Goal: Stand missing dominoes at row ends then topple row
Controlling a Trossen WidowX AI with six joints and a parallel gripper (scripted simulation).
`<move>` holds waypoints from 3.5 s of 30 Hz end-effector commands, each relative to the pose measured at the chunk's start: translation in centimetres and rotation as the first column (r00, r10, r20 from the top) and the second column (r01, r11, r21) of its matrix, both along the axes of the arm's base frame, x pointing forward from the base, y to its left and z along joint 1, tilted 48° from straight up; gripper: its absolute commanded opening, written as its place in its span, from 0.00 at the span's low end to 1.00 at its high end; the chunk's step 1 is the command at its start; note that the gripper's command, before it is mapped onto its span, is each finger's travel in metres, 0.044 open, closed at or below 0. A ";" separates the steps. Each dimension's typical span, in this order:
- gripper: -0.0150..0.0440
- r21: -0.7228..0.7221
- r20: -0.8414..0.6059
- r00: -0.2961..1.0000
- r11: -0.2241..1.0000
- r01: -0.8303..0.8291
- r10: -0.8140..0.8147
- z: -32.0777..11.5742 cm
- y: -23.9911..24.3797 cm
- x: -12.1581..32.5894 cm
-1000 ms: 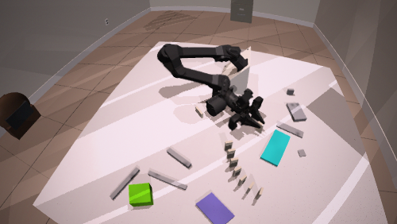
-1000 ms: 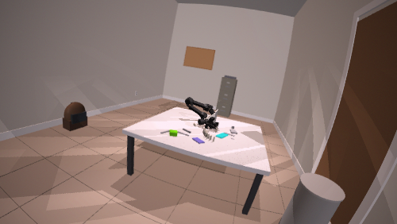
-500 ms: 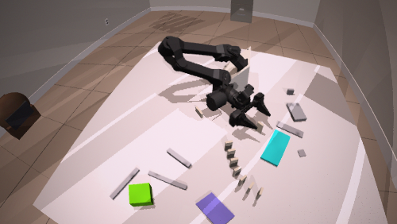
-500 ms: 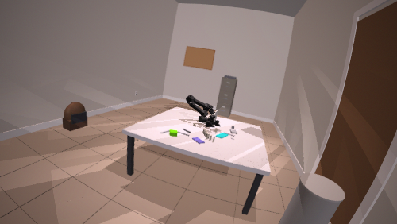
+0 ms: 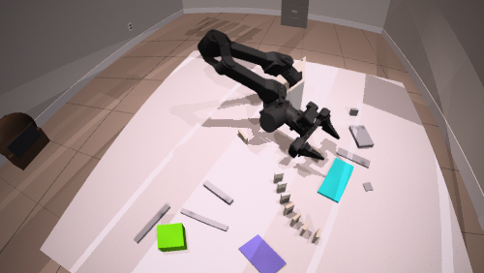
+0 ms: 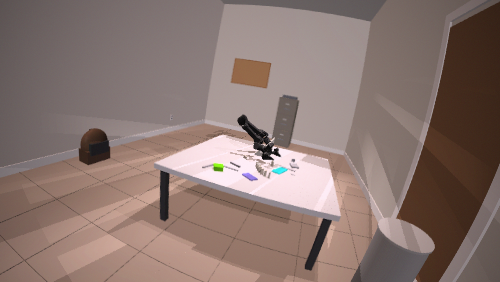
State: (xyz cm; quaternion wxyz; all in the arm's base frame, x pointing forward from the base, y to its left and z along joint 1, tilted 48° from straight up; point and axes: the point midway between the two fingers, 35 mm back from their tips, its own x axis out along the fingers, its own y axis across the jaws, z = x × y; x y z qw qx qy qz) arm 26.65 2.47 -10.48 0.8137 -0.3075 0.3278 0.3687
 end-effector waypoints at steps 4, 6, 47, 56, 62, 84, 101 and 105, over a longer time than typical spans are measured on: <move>1.00 -0.024 -0.310 0.895 0.943 0.331 -0.321 -2.3 1.3 2.3; 1.00 -0.084 -0.386 0.804 0.885 0.458 -0.453 -2.7 1.8 3.0; 1.00 -0.262 0.259 -0.280 -0.346 0.901 -0.924 2.7 2.0 0.1; 1.00 -0.260 0.264 -0.280 -0.348 0.901 -0.923 -0.7 -1.9 -0.3; 1.00 -0.260 0.264 -0.280 -0.348 0.901 -0.923 -1.2 -2.4 -0.3; 0.44 -0.260 0.265 -0.280 -0.348 0.901 -0.923 -1.7 -3.0 -0.4; 0.44 -0.262 0.254 -0.286 -0.351 0.899 -0.924 7.4 7.3 0.2; 0.44 -0.262 0.254 -0.286 -0.351 0.899 -0.924 7.4 7.3 0.2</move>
